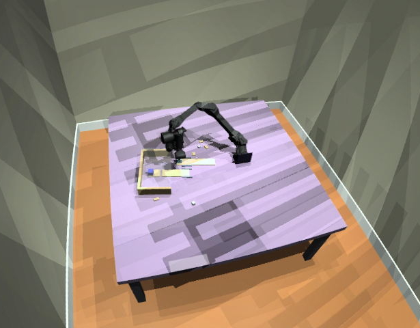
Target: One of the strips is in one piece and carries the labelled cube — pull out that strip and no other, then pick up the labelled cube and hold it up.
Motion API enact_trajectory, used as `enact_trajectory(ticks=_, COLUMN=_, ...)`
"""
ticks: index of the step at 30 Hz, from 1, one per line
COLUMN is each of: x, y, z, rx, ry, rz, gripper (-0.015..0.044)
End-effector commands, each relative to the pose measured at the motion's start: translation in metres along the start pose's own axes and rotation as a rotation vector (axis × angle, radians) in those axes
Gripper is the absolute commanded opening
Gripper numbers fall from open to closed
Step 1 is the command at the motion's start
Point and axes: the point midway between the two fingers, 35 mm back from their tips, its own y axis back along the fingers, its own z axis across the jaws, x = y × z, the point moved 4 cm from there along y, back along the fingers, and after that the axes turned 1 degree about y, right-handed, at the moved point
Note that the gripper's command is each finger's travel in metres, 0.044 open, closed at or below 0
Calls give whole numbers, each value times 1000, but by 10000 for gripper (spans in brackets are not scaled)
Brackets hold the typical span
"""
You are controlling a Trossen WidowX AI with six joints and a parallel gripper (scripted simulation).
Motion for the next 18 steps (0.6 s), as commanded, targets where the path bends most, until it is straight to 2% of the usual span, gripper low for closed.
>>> enact_trajectory(ticks=1, x=2, y=-9, z=0, rx=6, ry=10, rz=10, gripper=250)
enact_trajectory(ticks=18, x=3, y=-36, z=-1, rx=8, ry=9, rz=10, gripper=250)
